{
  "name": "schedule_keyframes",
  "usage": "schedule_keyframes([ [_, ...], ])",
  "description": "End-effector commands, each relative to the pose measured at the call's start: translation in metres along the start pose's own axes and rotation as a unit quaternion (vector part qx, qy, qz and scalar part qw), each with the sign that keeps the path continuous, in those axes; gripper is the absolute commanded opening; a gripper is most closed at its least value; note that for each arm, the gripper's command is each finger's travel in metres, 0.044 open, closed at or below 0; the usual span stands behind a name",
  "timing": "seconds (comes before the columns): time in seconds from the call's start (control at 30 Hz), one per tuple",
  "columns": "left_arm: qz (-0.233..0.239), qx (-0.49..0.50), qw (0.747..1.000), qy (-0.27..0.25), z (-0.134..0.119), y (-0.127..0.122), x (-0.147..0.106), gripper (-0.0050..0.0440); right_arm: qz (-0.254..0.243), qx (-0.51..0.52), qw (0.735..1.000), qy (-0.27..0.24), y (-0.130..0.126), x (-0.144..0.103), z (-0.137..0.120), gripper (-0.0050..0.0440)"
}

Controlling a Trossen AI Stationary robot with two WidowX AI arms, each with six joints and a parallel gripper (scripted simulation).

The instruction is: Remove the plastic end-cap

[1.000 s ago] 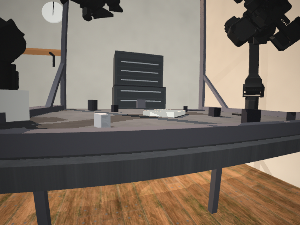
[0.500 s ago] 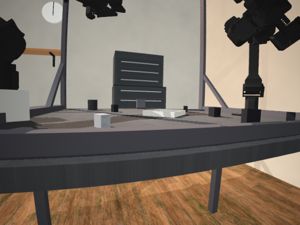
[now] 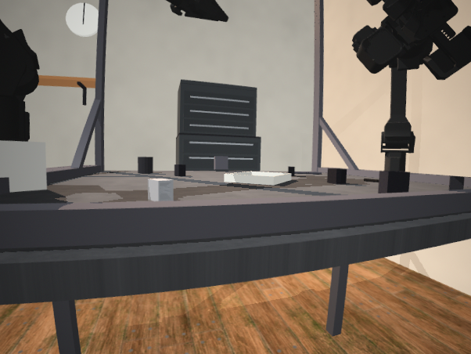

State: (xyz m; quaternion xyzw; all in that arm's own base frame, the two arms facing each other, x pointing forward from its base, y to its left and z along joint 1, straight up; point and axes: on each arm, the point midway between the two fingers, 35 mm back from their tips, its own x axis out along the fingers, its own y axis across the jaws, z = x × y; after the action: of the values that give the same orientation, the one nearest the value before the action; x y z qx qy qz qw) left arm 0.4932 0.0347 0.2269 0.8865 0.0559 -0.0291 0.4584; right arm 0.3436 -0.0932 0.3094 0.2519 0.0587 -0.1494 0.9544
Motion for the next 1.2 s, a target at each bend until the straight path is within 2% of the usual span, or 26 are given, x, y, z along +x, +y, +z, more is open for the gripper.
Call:
schedule_keyframes([
  [0.0, 0.013, 0.002, 1.000, 0.012, -0.010, 0.012, -0.002, 0.0000, -0.031, 0.057, 0.998, -0.007, -0.014, 0.005, 0.019, 0.0215],
  [0.23, 0.013, 0.002, 1.000, 0.012, -0.010, 0.012, -0.002, 0.0000, -0.109, 0.179, 0.978, -0.004, -0.059, 0.016, 0.036, 0.0215],
  [0.3, 0.013, 0.002, 1.000, 0.012, -0.010, 0.012, -0.002, 0.0000, -0.109, 0.179, 0.978, -0.004, -0.059, 0.016, 0.036, 0.0215],
  [0.5, 0.013, 0.002, 1.000, 0.012, -0.010, 0.012, -0.002, 0.0000, -0.170, 0.281, 0.944, -0.015, -0.098, 0.020, 0.048, 0.0215],
  [0.8, 0.013, 0.002, 1.000, 0.012, -0.010, 0.012, -0.002, 0.0000, -0.256, 0.426, 0.866, -0.048, -0.159, 0.016, 0.064, 0.0215],
  [0.87, 0.013, 0.002, 1.000, 0.012, -0.010, 0.012, -0.002, 0.0000, -0.256, 0.426, 0.866, -0.048, -0.159, 0.016, 0.064, 0.0215],
  [1.17, 0.013, 0.002, 1.000, 0.012, -0.010, 0.012, -0.002, 0.0000, -0.326, 0.554, 0.759, -0.099, -0.218, 0.001, 0.076, 0.0215],
])
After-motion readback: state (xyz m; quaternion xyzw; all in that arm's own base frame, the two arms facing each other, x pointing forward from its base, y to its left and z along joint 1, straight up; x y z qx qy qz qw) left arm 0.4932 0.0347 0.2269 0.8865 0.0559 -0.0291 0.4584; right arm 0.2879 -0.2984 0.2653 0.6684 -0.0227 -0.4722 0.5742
